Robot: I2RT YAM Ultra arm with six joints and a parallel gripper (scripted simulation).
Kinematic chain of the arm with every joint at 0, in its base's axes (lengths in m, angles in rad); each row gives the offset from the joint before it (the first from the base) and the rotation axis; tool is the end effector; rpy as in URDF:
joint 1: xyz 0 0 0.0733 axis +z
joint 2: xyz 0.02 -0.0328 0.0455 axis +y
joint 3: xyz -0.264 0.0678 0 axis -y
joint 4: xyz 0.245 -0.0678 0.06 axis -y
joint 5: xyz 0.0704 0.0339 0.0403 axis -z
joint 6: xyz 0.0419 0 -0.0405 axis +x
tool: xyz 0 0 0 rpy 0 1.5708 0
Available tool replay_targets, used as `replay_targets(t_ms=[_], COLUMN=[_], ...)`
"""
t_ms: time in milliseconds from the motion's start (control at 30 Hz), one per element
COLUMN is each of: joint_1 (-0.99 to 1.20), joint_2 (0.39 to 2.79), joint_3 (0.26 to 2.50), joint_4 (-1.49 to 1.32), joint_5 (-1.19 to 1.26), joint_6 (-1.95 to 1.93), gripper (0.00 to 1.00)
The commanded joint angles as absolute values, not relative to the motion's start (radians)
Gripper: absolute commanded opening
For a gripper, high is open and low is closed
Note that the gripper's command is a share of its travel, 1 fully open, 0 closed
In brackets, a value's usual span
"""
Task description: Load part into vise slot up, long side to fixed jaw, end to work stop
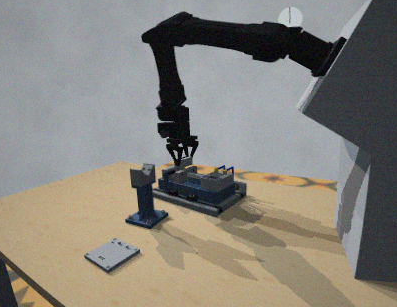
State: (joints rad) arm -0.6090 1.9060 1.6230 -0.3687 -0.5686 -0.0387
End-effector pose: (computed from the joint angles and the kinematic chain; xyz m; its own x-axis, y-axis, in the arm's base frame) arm 0.3767 -0.2339 0.2930 -0.5022 0.3105 -0.8071 0.1116 0.9488 0.2956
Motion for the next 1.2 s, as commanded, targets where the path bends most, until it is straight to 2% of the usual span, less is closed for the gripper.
replay_targets(t_ms=[0, 1167], joint_1=[-0.612, -0.594], joint_2=[1.877, 1.936], joint_3=[1.606, 1.658], joint_4=[-0.358, -0.358], joint_5=[-0.561, -0.55], joint_6=[-0.03, -0.021], gripper=[0.0, 0.0])
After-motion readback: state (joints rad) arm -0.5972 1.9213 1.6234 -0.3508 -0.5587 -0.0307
